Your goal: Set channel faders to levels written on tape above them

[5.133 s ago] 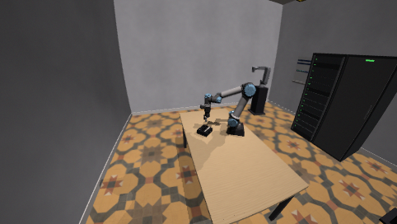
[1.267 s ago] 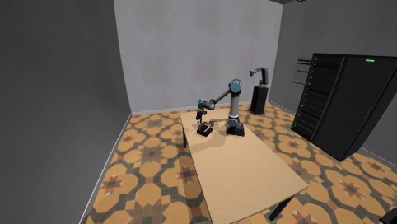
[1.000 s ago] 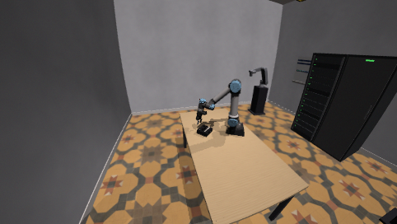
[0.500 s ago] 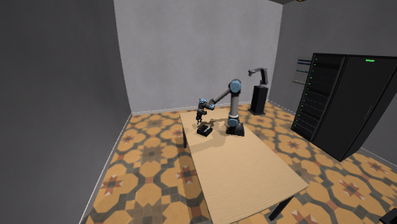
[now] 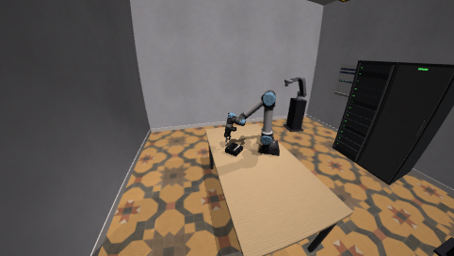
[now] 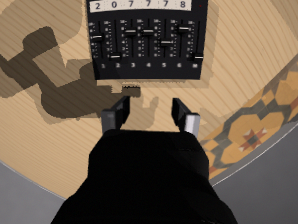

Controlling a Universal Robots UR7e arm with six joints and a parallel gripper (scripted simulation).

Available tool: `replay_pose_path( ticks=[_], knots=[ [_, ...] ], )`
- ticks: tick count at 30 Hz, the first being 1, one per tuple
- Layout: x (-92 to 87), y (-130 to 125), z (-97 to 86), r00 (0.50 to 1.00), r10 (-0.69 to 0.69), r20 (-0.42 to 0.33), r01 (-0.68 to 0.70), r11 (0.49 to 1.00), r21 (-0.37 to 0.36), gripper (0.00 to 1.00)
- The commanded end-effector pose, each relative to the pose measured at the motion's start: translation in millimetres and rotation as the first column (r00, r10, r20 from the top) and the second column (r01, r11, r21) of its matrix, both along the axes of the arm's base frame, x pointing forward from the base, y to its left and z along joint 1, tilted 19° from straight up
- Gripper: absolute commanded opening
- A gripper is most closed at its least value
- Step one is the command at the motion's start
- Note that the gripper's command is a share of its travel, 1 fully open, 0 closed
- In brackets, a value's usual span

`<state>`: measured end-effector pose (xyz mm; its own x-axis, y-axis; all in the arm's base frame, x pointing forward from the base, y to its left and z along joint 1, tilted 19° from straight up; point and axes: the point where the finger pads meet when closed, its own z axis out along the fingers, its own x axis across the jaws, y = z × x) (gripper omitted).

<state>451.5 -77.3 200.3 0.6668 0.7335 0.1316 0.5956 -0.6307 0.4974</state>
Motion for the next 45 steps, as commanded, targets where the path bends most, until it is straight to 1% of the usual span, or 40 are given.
replay_pose_path(
  ticks=[1,34,45],
  knots=[
    [0.2,-0.1,0.6,1.000,0.000,0.001,0.000,1.000,-0.001,1.00],
    [0.2,0.0,0.6,1.000,0.000,0.001,0.000,1.000,0.000,1.00],
    [-1.0,1.7,1.3,0.999,-0.032,0.008,0.032,0.999,0.019,1.00]
  ],
)
